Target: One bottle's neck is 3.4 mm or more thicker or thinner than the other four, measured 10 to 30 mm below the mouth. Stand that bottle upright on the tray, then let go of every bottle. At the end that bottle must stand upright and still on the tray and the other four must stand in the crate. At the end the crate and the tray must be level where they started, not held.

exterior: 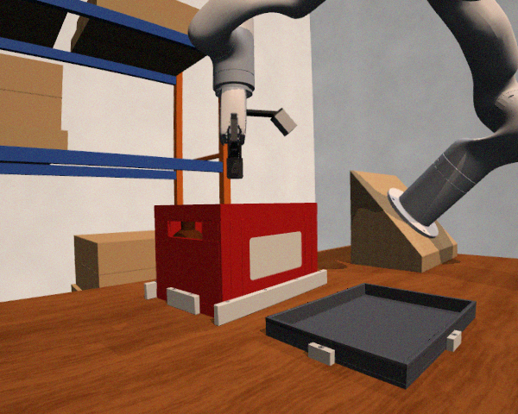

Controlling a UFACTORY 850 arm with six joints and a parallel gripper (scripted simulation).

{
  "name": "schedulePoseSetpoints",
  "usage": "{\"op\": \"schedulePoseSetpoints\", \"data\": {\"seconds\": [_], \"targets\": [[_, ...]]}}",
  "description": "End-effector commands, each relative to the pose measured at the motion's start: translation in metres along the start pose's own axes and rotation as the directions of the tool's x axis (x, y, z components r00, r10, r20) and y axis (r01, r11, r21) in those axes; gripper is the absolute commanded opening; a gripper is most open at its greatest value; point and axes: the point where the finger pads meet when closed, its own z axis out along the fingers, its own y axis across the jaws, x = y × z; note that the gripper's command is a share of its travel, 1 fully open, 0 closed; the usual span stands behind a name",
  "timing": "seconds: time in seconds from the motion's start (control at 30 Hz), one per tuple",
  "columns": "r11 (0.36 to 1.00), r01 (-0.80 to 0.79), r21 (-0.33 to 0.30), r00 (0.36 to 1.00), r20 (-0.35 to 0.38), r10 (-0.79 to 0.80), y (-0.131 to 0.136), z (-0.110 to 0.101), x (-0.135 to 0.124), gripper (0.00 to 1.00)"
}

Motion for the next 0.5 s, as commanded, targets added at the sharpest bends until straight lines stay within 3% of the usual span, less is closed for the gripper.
{"op": "schedulePoseSetpoints", "data": {"seconds": [0.0,0.23,0.43,0.47], "targets": [[1.0,0.002,-0.001,1.0,0.006,-0.002,-0.039,-0.002,0.014,0.0],[1.0,0.006,-0.005,1.0,0.0,-0.006,-0.089,0.002,0.04,0.0],[1.0,0.006,-0.005,1.0,0.0,-0.006,-0.09,0.002,0.041,0.0],[1.0,0.006,-0.005,1.0,0.0,-0.006,-0.09,0.002,0.041,0.65]]}}
